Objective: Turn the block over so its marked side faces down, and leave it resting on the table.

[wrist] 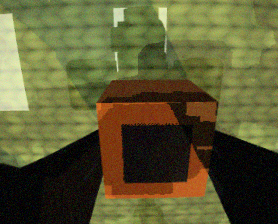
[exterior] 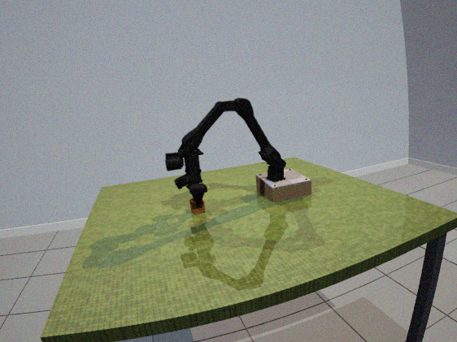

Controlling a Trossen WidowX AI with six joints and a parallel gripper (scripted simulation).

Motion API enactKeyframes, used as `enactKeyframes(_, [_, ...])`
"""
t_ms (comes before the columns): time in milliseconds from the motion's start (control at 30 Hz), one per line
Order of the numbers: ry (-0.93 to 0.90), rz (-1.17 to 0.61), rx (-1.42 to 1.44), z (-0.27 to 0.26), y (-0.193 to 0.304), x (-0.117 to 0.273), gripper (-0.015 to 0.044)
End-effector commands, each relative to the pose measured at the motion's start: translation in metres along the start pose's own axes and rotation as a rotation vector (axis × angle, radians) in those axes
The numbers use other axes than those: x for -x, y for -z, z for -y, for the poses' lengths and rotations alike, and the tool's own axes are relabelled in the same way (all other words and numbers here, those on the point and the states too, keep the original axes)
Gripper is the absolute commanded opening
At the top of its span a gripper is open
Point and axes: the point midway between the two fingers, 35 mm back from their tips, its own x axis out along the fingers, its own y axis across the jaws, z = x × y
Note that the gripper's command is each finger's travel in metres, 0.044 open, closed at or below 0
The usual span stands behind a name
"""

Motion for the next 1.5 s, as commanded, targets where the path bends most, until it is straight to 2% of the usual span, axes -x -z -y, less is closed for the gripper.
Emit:
enactKeyframes(0, [0.004,-0.001,-0.003,0.001,0.001,-0.001,0.0197])
enactKeyframes(467, [0.004,-0.001,-0.003,0.001,0.001,-0.001,0.0103])
enactKeyframes(600, [0.004,-0.001,-0.003,0.0,0.0,0.018,0.0])
enactKeyframes(833, [0.004,0.009,-0.003,0.0,0.0,0.029,0.0])
enactKeyframes(1467, [0.008,0.296,-0.002,0.001,-0.002,0.02,0.0])
